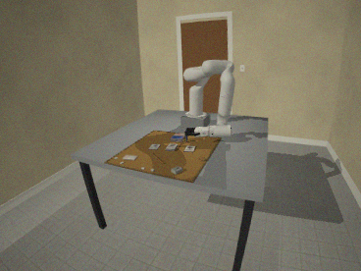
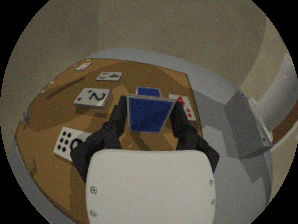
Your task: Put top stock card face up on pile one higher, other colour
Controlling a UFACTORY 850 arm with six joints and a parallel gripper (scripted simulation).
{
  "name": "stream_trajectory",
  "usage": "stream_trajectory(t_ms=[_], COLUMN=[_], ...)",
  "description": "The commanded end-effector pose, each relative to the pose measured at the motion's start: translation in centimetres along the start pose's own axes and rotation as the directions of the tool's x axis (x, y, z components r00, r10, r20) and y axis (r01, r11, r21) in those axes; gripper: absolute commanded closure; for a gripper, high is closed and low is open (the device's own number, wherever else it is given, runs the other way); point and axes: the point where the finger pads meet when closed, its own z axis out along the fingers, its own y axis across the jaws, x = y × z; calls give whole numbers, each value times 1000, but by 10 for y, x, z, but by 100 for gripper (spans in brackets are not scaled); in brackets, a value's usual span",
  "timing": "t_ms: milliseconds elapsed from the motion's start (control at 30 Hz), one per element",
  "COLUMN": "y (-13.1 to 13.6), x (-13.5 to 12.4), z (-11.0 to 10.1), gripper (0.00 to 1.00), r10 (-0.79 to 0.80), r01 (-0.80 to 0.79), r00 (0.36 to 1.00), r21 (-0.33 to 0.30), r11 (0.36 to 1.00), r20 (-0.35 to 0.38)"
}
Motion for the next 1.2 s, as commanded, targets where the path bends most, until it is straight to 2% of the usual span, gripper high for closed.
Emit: stream_trajectory(t_ms=[0,1167], y=[0,0], x=[0,0], z=[0,-5], gripper=[27,27], r10=[1,1], r01=[-1,-1], r00=[1000,1000], r21=[0,0], r11=[1000,1000], r20=[0,0])
